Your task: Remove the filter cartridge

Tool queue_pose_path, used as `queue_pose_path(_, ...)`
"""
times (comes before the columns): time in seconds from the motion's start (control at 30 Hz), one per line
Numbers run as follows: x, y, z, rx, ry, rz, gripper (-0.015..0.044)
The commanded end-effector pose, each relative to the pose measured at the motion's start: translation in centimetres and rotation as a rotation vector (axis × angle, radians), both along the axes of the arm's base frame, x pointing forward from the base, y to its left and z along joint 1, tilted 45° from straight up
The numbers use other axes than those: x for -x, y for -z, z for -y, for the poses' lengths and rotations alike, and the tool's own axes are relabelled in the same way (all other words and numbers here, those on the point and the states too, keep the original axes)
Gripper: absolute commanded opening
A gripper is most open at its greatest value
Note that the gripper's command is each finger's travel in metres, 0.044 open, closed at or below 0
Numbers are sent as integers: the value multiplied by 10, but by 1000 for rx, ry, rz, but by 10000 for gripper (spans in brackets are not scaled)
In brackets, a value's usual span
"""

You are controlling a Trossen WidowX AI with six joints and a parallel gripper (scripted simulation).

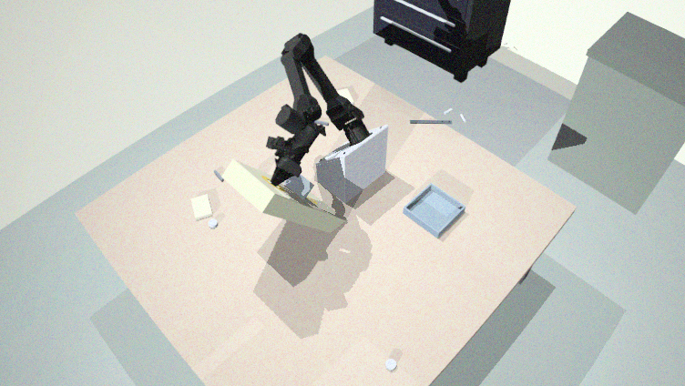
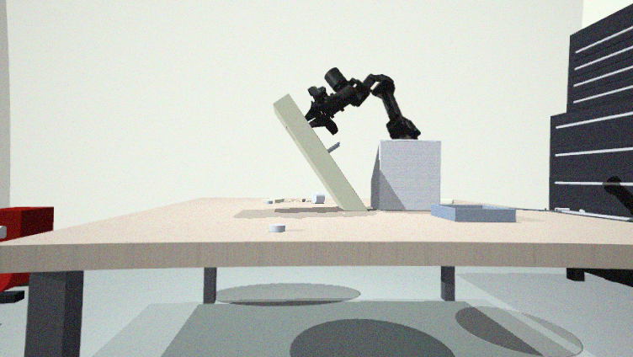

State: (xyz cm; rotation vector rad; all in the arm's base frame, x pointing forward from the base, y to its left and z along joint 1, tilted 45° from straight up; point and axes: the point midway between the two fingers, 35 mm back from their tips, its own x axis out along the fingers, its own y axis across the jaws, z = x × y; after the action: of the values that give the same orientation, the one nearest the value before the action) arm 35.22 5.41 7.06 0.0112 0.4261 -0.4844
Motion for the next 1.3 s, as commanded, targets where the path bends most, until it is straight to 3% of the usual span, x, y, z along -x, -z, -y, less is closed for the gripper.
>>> queue_pose_path(0.0, -3, 2, 2, -2, -3, -7, 109)
queue_pose_path(0.33, -4, 3, 2, -2, -3, -6, 109)
queue_pose_path(0.63, -1, 1, 0, 3, -2, 0, 49)
queue_pose_path(0.7, -1, 1, 0, 3, -2, 0, 0)
queue_pose_path(0.8, -1, 1, 0, 17, -9, -9, 0)
queue_pose_path(1.27, -5, 3, 3, 378, -194, -219, 0)
